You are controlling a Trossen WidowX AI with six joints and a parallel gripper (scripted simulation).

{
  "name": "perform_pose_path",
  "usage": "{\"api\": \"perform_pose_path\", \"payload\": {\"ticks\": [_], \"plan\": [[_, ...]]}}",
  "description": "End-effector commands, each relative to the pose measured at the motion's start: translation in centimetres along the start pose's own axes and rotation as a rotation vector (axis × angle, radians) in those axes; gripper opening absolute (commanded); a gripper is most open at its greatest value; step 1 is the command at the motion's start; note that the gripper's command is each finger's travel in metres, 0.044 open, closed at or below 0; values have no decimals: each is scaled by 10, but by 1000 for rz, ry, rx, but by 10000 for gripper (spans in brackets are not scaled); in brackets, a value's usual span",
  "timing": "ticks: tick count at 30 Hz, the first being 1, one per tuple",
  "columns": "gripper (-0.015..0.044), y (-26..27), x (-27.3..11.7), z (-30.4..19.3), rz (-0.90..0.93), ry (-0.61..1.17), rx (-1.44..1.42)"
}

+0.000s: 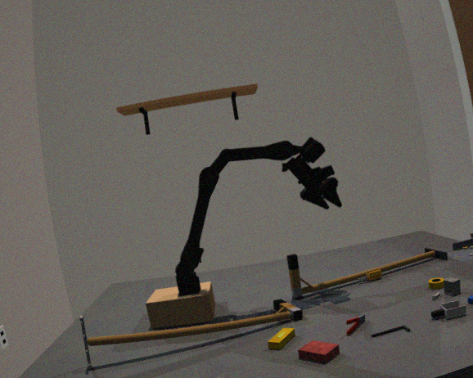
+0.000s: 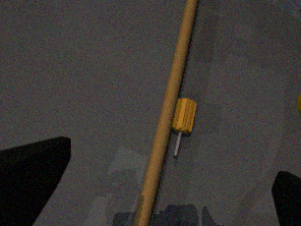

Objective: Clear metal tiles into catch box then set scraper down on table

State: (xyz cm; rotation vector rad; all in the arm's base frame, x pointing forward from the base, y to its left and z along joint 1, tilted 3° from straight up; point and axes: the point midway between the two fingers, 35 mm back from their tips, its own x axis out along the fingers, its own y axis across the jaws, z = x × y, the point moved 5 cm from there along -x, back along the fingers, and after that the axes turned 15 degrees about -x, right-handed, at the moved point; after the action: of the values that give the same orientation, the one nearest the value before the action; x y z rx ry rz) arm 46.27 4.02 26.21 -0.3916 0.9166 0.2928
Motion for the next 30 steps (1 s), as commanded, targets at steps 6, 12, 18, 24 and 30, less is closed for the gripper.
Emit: {"api": "perform_pose_path", "payload": {"ticks": [6,12,18,24,30], "plan": [[440,1,29,0,40,54,-13],[440,1,49,-1,66,89,-19],[440,2,68,-3,92,124,-24],[440,3,88,-6,118,159,-28],[440,5,108,-10,144,194,-32]]}}
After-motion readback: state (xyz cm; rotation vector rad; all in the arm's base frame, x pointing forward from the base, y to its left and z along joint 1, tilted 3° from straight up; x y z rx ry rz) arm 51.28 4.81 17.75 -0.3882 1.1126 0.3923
